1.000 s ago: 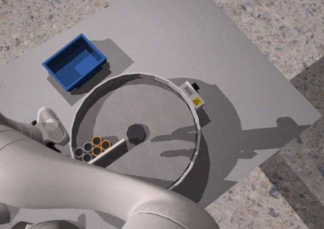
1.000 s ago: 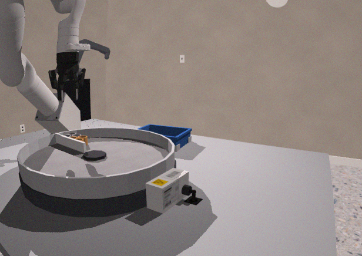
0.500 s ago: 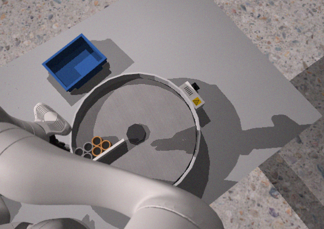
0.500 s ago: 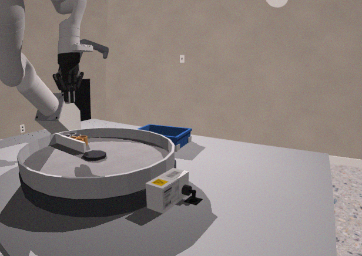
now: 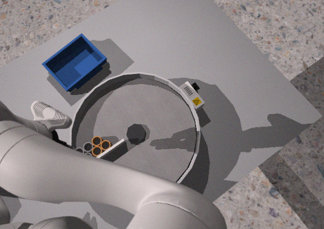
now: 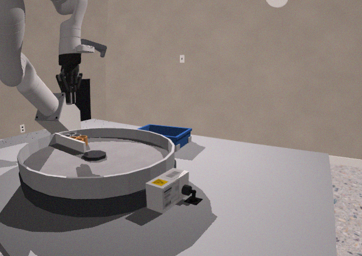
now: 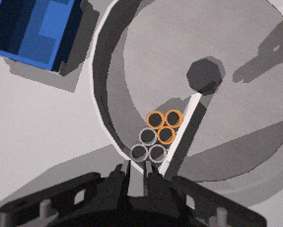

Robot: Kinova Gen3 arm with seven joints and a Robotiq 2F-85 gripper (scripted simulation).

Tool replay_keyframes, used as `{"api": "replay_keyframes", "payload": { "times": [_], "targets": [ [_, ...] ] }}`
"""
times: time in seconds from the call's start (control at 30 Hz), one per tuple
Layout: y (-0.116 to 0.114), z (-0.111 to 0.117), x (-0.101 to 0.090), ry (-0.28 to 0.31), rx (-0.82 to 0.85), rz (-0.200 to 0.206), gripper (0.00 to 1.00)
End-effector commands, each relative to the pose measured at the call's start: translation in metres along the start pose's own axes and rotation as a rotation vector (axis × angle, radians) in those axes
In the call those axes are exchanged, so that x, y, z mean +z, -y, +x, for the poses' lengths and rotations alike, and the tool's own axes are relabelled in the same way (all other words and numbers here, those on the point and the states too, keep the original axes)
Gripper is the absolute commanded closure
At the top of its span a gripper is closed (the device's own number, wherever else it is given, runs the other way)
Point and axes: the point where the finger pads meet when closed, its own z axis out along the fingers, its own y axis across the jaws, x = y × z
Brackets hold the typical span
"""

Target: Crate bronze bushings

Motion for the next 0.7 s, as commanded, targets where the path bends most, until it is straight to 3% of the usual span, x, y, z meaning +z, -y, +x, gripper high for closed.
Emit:
{"api": "replay_keyframes", "payload": {
  "times": [0.0, 0.37, 0.53, 0.67],
  "targets": [
    [-0.0012, 0.0001, 0.0033, 0.013, -0.059, 0.0, 0.85],
    [-0.0012, 0.0001, 0.0033, 0.013, -0.059, 0.0, 0.85],
    [-0.003, 0.0061, 0.0076, 0.013, -0.301, 0.002, 0.85],
    [-0.003, 0.0061, 0.0076, 0.013, -0.301, 0.002, 0.85]
  ]
}}
